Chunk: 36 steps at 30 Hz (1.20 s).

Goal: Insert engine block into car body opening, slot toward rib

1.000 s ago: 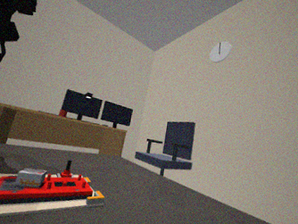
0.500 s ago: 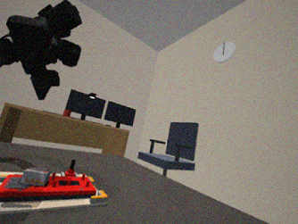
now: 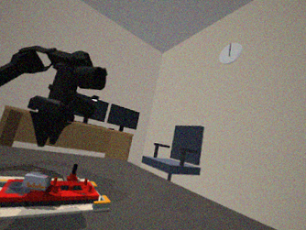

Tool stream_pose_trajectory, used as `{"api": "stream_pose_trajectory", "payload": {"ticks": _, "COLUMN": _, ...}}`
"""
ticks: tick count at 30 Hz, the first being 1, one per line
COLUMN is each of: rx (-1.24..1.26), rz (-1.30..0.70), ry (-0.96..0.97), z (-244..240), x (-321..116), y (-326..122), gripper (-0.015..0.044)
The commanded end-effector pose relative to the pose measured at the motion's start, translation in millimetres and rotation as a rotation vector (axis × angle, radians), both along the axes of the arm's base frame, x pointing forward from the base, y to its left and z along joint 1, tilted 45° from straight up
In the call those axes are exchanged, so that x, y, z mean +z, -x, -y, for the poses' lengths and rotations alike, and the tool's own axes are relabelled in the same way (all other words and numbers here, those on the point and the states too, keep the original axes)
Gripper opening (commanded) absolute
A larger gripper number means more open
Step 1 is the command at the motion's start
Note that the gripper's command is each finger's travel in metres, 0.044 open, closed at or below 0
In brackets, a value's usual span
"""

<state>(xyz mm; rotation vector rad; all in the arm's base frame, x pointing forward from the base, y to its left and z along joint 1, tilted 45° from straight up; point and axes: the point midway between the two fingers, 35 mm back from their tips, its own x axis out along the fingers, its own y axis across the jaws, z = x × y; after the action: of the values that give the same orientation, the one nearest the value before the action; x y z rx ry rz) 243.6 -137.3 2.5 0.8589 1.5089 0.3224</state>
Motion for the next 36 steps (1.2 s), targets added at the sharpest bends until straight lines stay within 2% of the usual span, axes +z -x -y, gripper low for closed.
{"api": "stream_pose_trajectory", "payload": {"ticks": 1, "rx": -0.007, "rz": -0.016, "ry": -0.027, "z": -4.5, "x": -2.7, "y": -2.0, "gripper": 0.044}}
{"api": "stream_pose_trajectory", "payload": {"ticks": 6, "rx": -0.007, "rz": -0.015, "ry": -0.029, "z": -30.4, "x": -26.1, "y": -6.8, "gripper": 0.044}}
{"api": "stream_pose_trajectory", "payload": {"ticks": 36, "rx": -0.007, "rz": -0.015, "ry": -0.03, "z": -59.0, "x": -56.6, "y": -10.8, "gripper": 0.044}}
